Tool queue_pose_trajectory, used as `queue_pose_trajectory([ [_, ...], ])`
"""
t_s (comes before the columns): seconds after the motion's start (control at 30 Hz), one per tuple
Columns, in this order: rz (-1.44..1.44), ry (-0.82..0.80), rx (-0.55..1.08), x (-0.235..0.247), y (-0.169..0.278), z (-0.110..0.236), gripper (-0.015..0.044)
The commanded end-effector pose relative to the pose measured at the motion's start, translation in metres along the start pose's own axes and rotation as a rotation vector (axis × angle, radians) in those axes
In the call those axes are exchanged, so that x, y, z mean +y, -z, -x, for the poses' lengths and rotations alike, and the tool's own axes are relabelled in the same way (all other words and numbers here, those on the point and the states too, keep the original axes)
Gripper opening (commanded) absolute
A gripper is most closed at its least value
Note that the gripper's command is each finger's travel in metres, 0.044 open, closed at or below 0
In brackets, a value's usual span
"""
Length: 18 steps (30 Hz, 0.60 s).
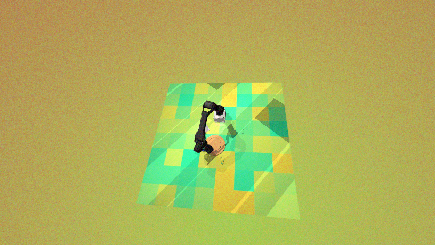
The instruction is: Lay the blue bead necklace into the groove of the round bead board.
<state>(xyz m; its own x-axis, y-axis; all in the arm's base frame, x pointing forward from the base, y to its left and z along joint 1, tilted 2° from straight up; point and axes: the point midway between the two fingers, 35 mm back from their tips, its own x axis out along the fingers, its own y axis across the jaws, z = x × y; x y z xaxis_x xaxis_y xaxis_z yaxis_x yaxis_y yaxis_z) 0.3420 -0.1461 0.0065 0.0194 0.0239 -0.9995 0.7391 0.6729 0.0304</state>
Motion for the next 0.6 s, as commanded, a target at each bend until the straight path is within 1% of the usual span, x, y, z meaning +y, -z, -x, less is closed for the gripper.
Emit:
queue_pose_trajectory([
  [0.0, -0.197, 0.0, -0.002, -0.003, -0.008, 0.003, 0.02],
  [0.27, -0.197, 0.0, -0.002, -0.003, -0.008, 0.003, 0.02],
  [0.43, -0.197, 0.0, -0.002, -0.003, -0.008, -0.012, 0.02],
  [0.47, -0.197, 0.0, -0.002, -0.003, -0.008, -0.012, 0.02],
  [0.5, -0.188, -0.004, -0.008, -0.002, -0.009, -0.003, 0.02],
  [0.57, -0.189, -0.004, -0.008, -0.002, -0.009, -0.004, 0.02],
])
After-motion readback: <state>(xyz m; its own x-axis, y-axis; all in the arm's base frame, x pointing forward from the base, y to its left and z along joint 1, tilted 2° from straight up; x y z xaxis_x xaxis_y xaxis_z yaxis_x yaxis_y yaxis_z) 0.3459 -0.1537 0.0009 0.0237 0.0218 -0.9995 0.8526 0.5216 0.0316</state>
